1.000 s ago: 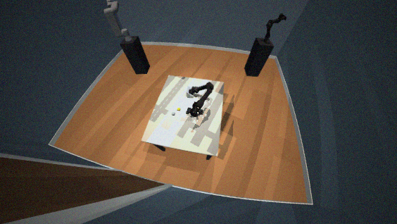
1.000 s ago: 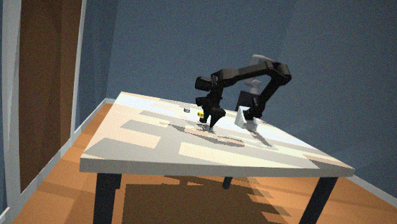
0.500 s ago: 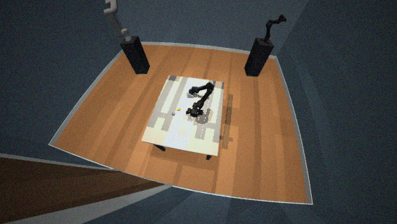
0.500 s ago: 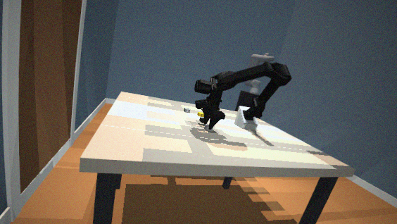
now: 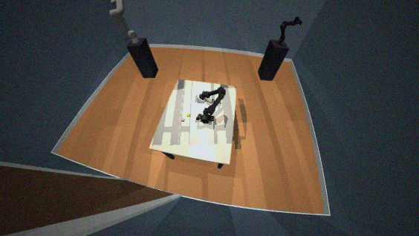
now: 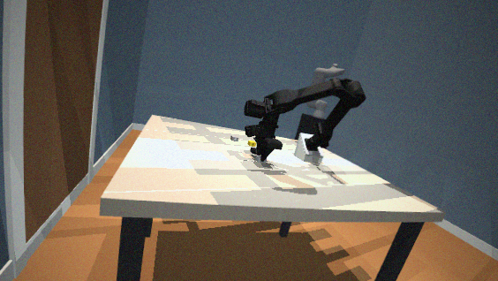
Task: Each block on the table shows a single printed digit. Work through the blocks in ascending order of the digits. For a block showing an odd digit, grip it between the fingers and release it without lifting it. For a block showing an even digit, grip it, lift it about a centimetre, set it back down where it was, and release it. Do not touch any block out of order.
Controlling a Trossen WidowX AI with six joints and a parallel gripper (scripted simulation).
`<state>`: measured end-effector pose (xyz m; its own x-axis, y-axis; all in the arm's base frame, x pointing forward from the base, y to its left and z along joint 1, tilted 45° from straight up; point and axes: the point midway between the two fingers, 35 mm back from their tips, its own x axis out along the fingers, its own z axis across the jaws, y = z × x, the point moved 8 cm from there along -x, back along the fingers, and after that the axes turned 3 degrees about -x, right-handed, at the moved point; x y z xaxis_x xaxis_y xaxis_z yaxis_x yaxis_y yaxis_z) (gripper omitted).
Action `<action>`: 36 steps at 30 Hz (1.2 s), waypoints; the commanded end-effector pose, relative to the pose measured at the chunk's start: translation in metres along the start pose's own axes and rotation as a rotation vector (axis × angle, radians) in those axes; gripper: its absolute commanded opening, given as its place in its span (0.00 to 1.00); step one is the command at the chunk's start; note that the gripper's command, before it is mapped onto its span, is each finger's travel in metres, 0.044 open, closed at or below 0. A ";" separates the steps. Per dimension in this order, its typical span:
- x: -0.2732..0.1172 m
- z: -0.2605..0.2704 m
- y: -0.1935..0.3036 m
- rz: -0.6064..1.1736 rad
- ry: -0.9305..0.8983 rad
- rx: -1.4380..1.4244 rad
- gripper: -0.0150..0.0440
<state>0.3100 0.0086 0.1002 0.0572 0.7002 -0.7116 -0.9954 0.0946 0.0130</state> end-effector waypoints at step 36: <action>-0.014 0.000 0.000 0.000 -0.002 0.004 0.46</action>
<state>0.3094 -0.0002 0.1078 0.0578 0.7016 -0.7102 -0.9946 0.1019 0.0197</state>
